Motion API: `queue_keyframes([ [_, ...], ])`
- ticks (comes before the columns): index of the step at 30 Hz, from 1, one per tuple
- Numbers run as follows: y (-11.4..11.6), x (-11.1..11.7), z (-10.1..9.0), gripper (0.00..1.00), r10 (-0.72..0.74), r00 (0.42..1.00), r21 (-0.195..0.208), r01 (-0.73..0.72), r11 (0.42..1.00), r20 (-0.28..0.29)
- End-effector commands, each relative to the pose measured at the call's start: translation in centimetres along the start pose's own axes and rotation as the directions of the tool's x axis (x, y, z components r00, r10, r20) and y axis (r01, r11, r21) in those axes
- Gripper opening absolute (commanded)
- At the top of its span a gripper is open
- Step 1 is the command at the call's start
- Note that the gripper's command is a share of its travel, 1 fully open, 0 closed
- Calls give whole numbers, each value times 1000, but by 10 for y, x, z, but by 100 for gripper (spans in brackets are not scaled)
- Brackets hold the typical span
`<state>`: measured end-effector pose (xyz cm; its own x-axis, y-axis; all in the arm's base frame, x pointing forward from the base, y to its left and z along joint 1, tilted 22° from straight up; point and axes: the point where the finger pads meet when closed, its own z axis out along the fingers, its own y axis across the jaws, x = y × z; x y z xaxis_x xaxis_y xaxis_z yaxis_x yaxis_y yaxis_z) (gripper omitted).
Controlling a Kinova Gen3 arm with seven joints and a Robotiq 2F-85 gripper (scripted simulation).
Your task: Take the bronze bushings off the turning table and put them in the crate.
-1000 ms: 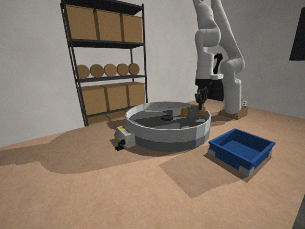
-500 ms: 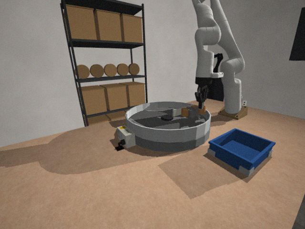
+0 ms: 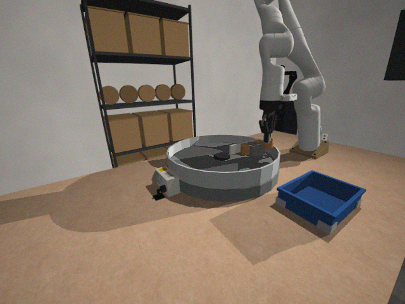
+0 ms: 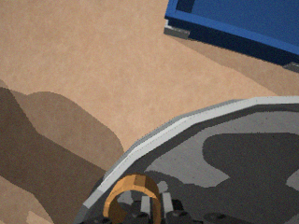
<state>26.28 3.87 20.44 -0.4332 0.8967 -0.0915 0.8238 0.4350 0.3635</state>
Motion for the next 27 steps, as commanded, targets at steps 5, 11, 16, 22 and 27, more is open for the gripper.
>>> queue_keyframes([
  [5, 0, 0, -5, 0, 0, 1000, -1, 0, 1000, 0],
  [11, 0, 0, -8, 0, 0, 1000, -1, 0, 1000, 0],
  [16, 0, 0, -8, 0, 0, 1000, -1, 0, 1000, 0],
  [22, 0, 0, -12, 0, 0, 1000, 0, 0, 1000, 0],
  [27, 0, 0, -15, 0, 0, 1000, 0, 0, 1000, 0],
])
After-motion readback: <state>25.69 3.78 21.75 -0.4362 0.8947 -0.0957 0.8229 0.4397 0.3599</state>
